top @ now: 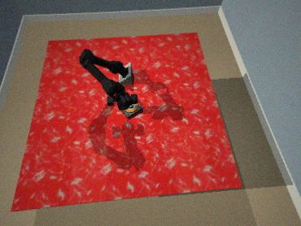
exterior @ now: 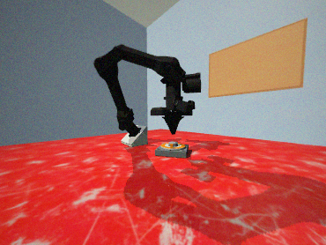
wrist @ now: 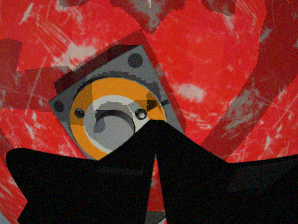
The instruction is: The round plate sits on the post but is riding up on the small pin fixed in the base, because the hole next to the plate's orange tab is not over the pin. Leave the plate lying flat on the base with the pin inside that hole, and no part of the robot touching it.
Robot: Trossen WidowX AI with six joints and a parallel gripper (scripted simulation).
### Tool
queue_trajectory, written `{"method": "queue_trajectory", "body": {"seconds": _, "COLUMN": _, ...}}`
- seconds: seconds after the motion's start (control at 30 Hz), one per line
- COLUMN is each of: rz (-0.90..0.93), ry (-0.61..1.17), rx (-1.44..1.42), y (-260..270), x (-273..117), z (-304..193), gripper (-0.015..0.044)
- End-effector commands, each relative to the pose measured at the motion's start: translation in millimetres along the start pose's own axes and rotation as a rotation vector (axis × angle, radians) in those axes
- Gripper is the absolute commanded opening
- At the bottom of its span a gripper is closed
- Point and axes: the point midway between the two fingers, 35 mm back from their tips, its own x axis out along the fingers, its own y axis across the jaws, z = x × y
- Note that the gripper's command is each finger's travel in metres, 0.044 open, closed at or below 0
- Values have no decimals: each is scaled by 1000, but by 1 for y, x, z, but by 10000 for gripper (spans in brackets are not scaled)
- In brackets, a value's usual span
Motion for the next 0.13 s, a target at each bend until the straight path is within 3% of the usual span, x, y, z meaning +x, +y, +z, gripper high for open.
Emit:
{"method": "queue_trajectory", "body": {"seconds": 0.0, "rz": -3, "ry": 4, "rx": -6, "y": 0, "x": 1, "z": -1, "gripper": 0}}
{"method": "queue_trajectory", "body": {"seconds": 0.1, "rz": -3, "ry": 4, "rx": -6, "y": 0, "x": 1, "z": -1, "gripper": 0}}
